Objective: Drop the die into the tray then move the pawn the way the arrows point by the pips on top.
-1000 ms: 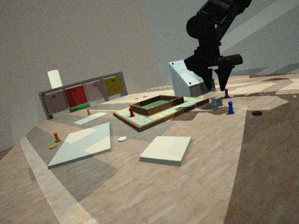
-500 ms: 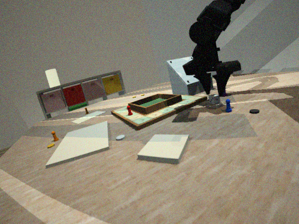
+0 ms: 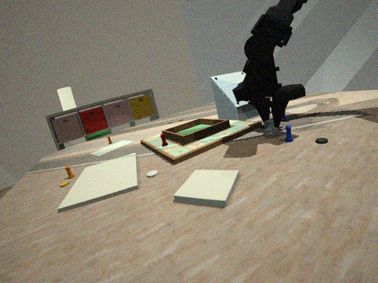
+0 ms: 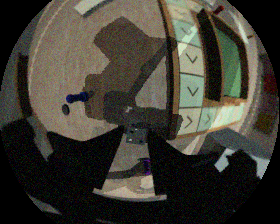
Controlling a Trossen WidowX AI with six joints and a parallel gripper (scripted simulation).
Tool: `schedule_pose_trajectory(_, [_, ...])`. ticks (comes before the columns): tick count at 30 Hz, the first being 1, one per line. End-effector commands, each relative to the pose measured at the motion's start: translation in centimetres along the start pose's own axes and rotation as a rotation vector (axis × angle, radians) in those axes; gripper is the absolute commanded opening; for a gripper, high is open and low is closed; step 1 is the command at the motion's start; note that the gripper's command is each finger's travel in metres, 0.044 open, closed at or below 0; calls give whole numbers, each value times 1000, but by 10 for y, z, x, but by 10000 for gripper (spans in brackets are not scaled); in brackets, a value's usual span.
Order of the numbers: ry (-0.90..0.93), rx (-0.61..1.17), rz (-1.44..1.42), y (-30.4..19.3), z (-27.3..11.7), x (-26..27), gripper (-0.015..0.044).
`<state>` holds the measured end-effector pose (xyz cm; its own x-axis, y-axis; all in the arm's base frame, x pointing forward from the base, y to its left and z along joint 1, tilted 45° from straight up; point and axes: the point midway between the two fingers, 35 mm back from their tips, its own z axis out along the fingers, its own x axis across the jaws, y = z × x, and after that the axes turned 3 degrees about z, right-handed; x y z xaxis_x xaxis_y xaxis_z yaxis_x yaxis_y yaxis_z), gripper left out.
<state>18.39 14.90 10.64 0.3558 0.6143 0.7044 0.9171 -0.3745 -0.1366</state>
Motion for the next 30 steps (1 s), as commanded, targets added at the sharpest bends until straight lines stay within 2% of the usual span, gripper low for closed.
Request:
schedule_pose_trajectory(1, [-5, -3, 7, 0, 1, -2, 104])
schedule_pose_trajectory(7, [-5, -3, 7, 0, 1, -2, 64])
schedule_pose_trajectory(10, [1, -10, -13, 1, -2, 2, 0])
schedule_pose_trajectory(13, [14, -32, -73, 2, -14, 12, 0])
schedule_pose_trajectory(30, [-43, -22, -41, 14, -67, -1, 0])
